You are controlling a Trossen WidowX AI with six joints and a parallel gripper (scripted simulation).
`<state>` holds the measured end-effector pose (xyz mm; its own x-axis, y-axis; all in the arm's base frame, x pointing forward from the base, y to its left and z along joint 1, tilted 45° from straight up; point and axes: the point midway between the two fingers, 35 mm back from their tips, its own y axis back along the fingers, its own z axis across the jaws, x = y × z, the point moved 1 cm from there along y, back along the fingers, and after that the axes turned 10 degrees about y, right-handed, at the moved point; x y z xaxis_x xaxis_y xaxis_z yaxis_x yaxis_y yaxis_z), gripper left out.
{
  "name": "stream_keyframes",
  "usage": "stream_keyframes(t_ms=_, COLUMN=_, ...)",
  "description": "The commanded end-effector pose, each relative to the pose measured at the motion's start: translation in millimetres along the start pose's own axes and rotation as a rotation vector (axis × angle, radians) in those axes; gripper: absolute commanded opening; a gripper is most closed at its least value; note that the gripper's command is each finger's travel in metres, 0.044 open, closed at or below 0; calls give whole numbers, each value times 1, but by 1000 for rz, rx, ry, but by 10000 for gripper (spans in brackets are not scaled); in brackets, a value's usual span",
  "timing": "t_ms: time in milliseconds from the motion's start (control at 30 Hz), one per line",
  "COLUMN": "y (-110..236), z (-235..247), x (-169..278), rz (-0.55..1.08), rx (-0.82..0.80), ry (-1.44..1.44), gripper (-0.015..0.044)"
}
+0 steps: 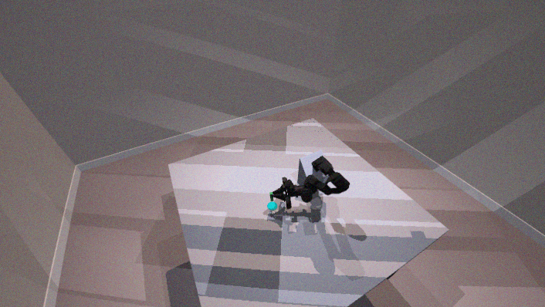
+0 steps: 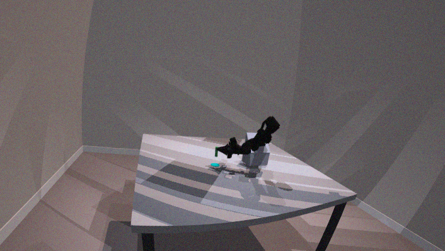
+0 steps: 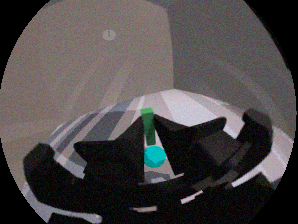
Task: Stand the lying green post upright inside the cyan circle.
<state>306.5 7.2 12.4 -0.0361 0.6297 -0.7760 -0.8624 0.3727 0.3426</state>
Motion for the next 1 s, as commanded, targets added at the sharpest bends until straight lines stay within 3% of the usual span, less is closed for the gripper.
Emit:
stream_keyframes(t_ms=0, y=-1, z=2, x=10, rz=-7, rx=0, ry=-7, gripper=23)
stream_keyframes(t_ms=633, y=-5, z=7, x=59, rz=-2, rx=-3, ry=4, gripper=23)
stream_keyframes(t_ms=967, y=-5, z=7, x=60, rz=-1, rx=-3, ry=4, gripper=23)
